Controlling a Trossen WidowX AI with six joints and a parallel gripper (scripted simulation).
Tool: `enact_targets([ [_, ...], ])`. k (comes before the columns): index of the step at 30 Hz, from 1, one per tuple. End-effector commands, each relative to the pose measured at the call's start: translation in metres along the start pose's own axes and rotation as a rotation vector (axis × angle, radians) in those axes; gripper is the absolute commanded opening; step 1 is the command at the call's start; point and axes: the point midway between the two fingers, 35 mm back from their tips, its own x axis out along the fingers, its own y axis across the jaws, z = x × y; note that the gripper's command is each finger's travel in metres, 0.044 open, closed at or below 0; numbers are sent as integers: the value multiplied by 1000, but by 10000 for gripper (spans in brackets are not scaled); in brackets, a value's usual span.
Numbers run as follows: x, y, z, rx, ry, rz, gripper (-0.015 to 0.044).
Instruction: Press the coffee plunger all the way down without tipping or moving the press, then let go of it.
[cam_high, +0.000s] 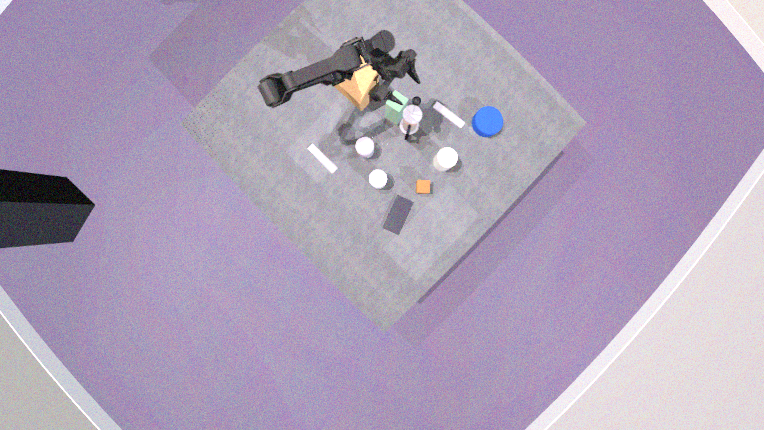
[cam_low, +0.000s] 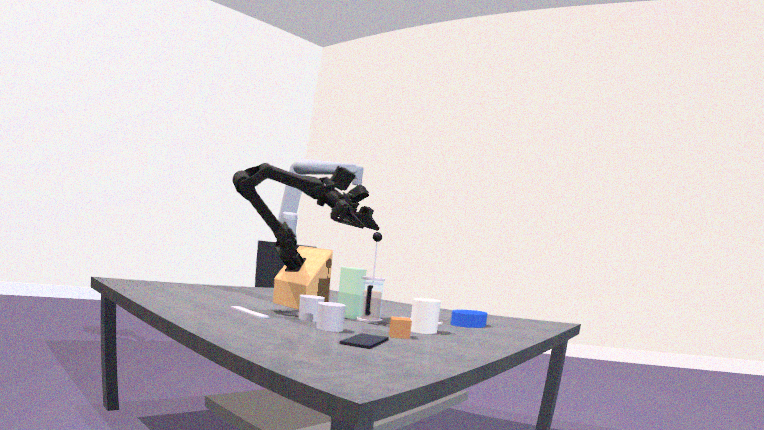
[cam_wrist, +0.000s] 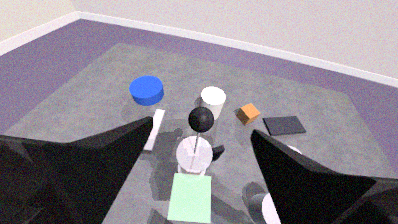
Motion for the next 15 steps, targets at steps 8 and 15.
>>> enact_targets([
  [8,18,2,-4,-10,8,6,440],
  [15,29,1,-4,-10,6,5,440],
])
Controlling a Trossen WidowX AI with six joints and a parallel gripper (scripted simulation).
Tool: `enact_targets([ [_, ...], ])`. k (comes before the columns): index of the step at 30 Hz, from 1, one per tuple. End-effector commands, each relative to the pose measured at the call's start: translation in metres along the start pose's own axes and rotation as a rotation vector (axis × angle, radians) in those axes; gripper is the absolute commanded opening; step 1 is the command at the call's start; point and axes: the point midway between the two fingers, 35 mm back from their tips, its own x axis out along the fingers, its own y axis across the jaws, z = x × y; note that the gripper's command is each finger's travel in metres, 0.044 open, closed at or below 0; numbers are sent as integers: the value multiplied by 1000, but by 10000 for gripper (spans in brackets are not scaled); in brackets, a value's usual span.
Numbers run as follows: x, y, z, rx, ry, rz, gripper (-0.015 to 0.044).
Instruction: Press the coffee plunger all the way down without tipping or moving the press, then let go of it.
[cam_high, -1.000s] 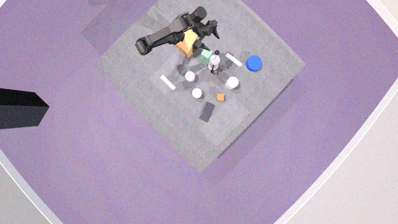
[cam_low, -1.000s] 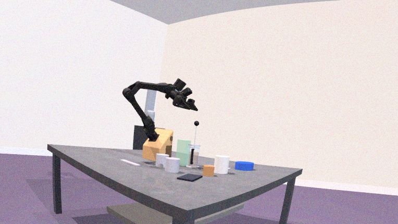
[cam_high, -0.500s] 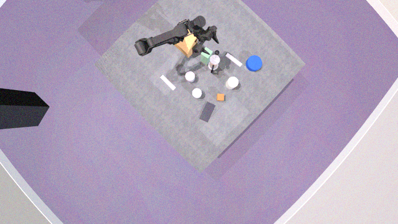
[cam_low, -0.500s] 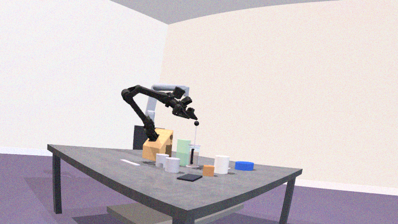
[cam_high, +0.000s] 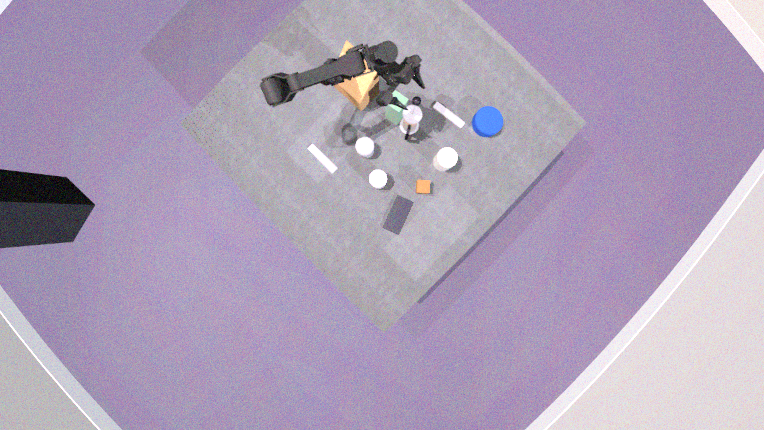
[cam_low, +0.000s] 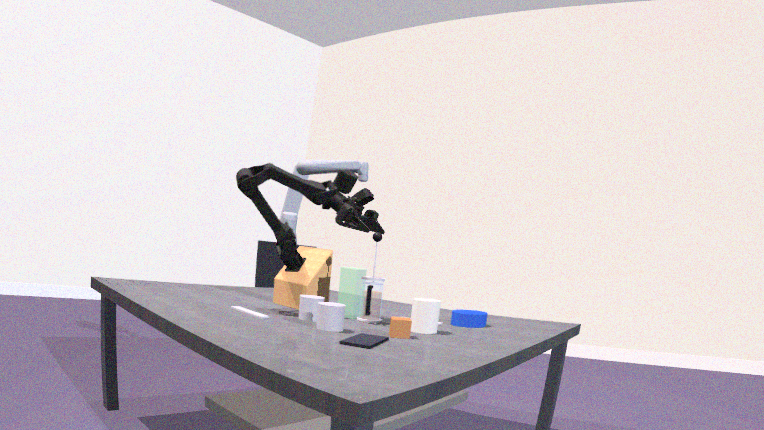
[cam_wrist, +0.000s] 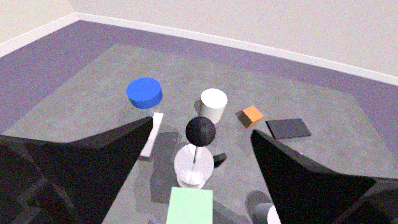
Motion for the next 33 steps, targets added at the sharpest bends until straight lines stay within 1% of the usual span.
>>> enact_targets([
  [1,8,2,-5,-20,9,4,440],
  [7,15,1,-6,-20,6,2,440],
  [18,15,1,-6,-20,6,2,151],
  [23,15,1,-6,-20,6,2,119],
  [33,18,2,-9,-20,7,3,119],
])
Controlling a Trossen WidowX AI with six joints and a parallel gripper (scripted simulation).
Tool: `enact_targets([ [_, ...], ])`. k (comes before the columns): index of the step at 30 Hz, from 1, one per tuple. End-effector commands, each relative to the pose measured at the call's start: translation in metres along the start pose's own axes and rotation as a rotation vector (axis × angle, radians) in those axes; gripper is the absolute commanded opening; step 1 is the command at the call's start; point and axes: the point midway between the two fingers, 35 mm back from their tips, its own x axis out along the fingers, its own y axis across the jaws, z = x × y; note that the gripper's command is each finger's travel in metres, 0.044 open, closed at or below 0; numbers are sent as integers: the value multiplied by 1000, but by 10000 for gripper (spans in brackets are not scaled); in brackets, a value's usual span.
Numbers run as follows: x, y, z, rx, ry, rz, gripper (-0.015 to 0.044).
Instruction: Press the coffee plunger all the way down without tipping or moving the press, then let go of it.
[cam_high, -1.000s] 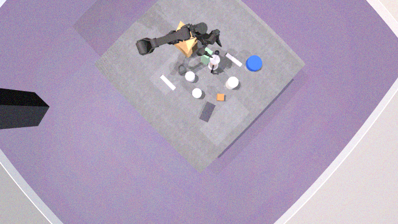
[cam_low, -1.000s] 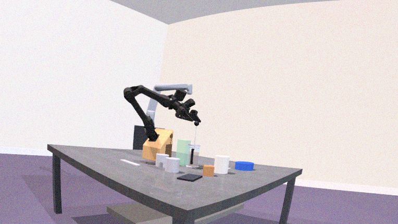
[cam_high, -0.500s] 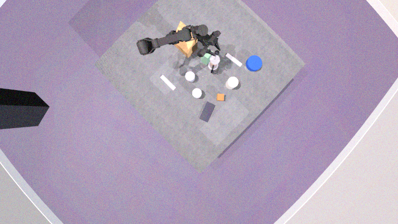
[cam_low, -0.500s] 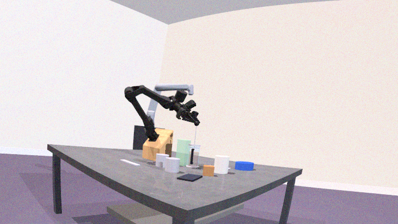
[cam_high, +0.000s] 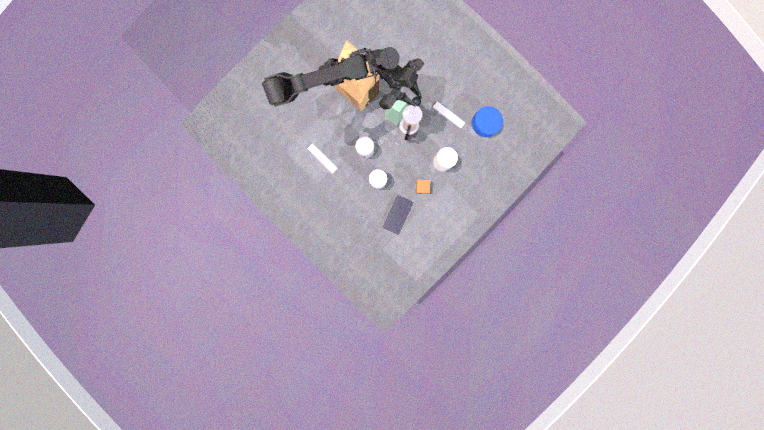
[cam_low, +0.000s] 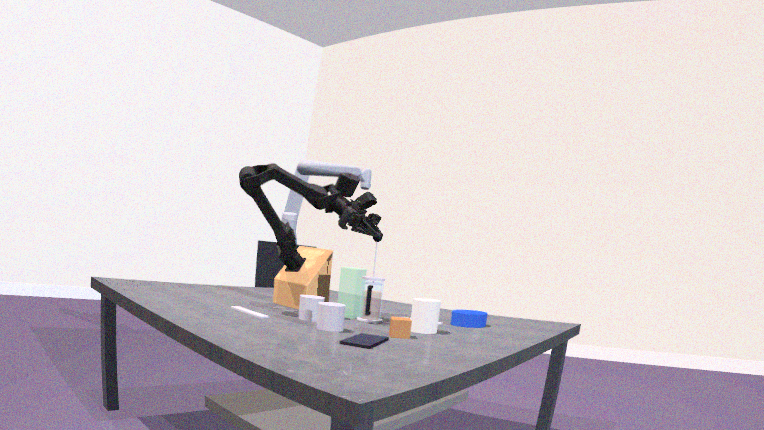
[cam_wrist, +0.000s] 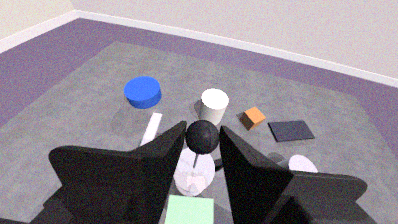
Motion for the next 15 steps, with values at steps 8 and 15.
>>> enact_targets([
  [8,12,4,-14,-8,10,5,119],
  [15,20,6,-22,-7,13,7,119],
])
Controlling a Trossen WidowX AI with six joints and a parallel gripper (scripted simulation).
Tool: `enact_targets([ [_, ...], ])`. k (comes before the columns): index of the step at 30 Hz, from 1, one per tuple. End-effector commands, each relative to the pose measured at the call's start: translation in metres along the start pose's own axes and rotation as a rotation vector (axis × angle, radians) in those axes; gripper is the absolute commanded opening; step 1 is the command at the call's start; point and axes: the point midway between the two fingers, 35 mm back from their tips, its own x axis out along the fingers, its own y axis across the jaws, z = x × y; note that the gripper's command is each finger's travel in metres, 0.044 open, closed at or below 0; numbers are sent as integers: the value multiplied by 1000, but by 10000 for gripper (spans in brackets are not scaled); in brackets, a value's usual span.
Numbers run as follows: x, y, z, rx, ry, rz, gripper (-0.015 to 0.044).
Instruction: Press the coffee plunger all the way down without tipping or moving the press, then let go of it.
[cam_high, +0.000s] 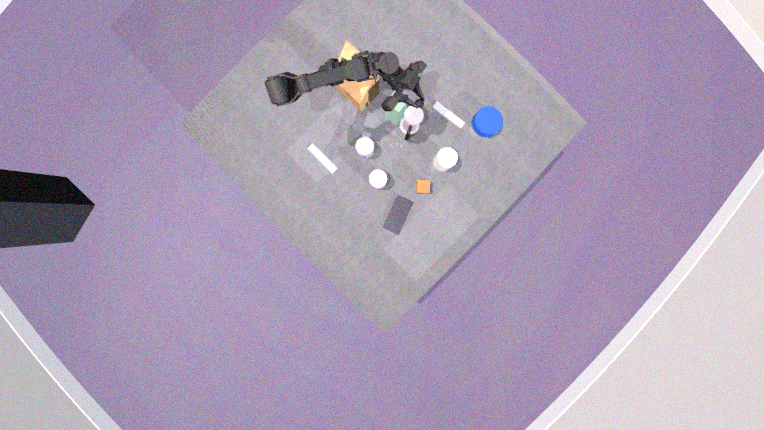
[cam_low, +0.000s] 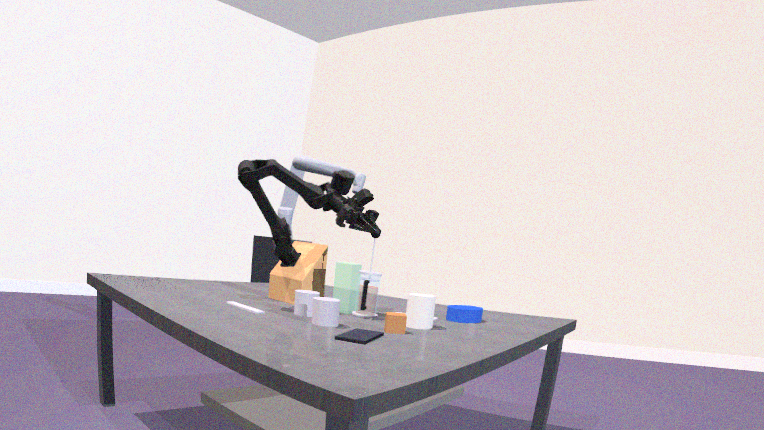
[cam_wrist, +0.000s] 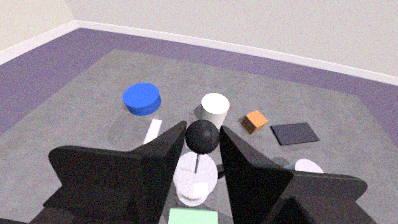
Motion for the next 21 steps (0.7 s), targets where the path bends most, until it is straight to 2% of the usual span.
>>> enact_targets([
  [1,9,4,-23,-30,44,11,119],
  [21,30,7,-49,-30,45,13,119],
])
